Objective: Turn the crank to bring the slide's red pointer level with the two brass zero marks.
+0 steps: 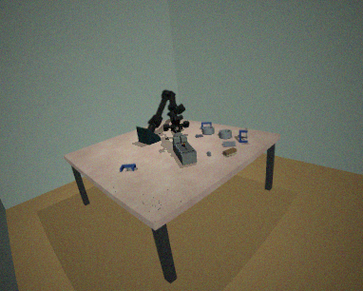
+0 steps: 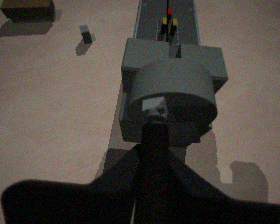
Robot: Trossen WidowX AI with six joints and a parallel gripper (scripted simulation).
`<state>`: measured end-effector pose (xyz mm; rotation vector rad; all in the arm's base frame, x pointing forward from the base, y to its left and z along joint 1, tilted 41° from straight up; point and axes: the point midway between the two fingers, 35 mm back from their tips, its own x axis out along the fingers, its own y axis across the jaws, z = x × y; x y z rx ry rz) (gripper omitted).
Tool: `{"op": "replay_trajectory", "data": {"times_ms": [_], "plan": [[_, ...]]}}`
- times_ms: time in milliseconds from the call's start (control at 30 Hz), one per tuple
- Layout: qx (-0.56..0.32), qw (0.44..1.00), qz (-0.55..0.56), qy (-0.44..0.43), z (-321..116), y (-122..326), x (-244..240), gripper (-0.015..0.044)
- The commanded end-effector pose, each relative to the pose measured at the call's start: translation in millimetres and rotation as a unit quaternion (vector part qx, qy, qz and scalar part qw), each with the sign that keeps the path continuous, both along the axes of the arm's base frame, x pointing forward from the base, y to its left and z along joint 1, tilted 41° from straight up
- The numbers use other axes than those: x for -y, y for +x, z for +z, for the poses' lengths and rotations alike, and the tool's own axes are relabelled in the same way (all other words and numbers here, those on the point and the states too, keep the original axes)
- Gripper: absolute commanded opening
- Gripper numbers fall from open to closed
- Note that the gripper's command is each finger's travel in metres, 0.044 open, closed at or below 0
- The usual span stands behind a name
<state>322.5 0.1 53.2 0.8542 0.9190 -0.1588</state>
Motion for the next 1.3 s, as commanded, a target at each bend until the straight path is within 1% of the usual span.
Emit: {"op": "replay_trajectory", "data": {"times_ms": [0, 1267], "plan": [[-0.001, 1.0, -0.007, -0.004, -1.3, -4.2, 8.6, 0.0], [-0.001, 1.0, -0.007, -0.005, -14.3, -13.1, 19.2, 0.0]]}}
